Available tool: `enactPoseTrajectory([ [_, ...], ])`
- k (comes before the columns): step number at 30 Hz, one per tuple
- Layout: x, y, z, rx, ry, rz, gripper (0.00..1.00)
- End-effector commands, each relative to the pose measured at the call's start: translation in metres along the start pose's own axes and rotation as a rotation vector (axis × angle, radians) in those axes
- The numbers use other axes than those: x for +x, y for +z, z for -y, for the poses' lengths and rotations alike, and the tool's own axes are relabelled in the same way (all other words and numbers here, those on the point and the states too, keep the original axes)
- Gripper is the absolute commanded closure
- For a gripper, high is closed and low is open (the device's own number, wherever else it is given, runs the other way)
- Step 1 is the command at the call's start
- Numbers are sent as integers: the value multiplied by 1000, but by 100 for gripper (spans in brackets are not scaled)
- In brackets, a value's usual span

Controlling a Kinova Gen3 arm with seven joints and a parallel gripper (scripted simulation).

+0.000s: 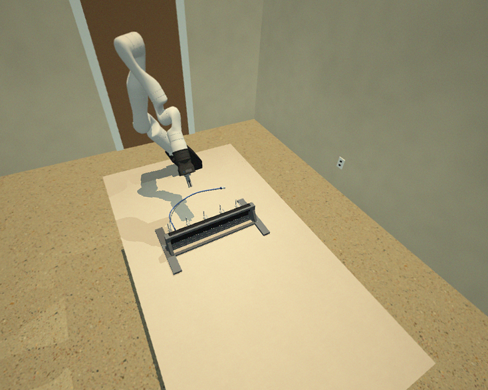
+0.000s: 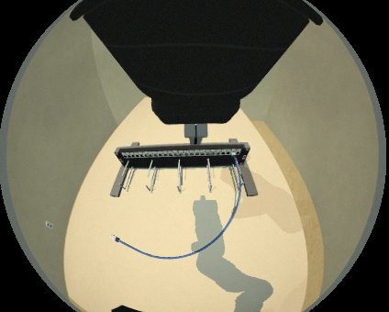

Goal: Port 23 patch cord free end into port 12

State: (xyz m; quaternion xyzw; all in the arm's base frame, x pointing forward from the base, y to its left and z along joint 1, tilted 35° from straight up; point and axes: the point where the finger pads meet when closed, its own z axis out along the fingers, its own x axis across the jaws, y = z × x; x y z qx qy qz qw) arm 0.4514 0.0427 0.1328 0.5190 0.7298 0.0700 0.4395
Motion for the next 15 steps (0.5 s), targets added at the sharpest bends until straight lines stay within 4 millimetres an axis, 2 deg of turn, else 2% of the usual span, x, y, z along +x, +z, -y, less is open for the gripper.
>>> enactPoseTrajectory([
  [1, -11, 0, 1, 4, -2, -2, 100],
  [7, -37, 0, 1, 4, -3, -1, 100],
  [9, -37, 0, 1, 4, -3, -1, 100],
  [15, -68, 0, 0, 3, -3, 0, 100],
])
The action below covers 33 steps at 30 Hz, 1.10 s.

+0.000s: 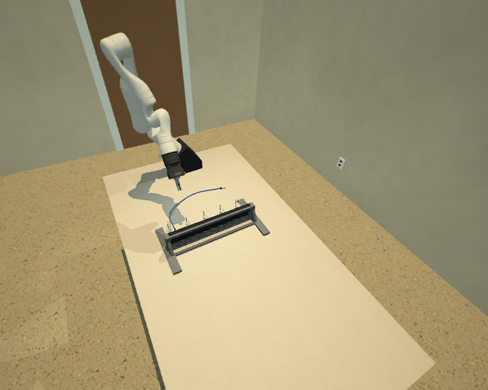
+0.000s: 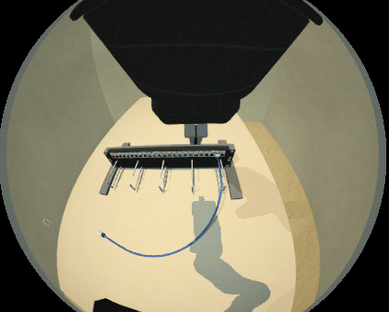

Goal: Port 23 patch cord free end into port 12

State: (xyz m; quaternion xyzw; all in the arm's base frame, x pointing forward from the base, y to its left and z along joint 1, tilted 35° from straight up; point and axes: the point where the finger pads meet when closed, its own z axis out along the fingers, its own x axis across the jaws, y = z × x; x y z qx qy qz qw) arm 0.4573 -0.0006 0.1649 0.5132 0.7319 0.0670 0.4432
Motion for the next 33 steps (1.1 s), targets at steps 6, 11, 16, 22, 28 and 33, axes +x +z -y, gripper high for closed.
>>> enactPoseTrajectory([
  [6, -36, 0, 3, 7, 10, -5, 100],
  [11, -41, 0, 3, 7, 10, -5, 100],
  [16, -42, 0, 3, 7, 10, -5, 100],
  [22, -42, 6, 1, 4, 8, -6, 100],
  [28, -42, 19, -1, 1, 6, -6, 100],
  [33, -41, 47, 0, 1, 5, -7, 100],
])
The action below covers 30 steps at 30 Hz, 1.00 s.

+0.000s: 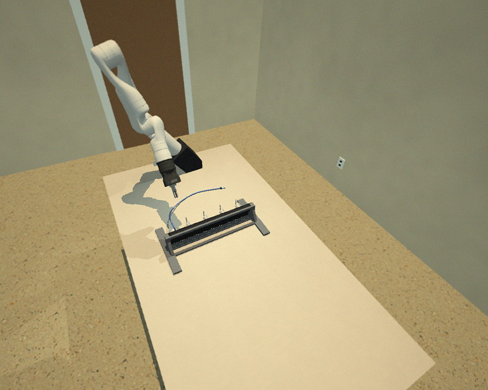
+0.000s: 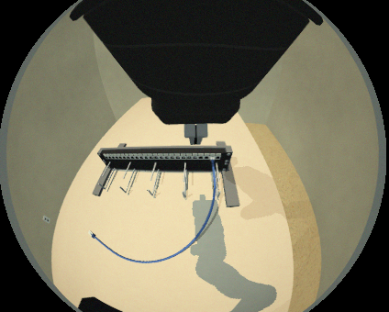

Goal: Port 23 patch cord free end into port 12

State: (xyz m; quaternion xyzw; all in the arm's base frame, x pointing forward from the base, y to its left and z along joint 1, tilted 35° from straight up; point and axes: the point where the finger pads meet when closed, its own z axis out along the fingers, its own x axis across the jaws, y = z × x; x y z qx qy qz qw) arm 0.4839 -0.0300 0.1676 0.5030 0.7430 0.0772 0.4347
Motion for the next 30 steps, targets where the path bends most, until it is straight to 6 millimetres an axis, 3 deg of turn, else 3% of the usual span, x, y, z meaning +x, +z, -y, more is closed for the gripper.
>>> enactPoseTrajectory([
  [1, -15, 25, 7, 15, 21, 27, 100],
  [10, -16, 91, 9, 15, 21, 26, 100],
  [18, -16, 112, 10, 15, 21, 26, 100],
  [30, -17, 112, 14, 20, 25, 28, 100],
])
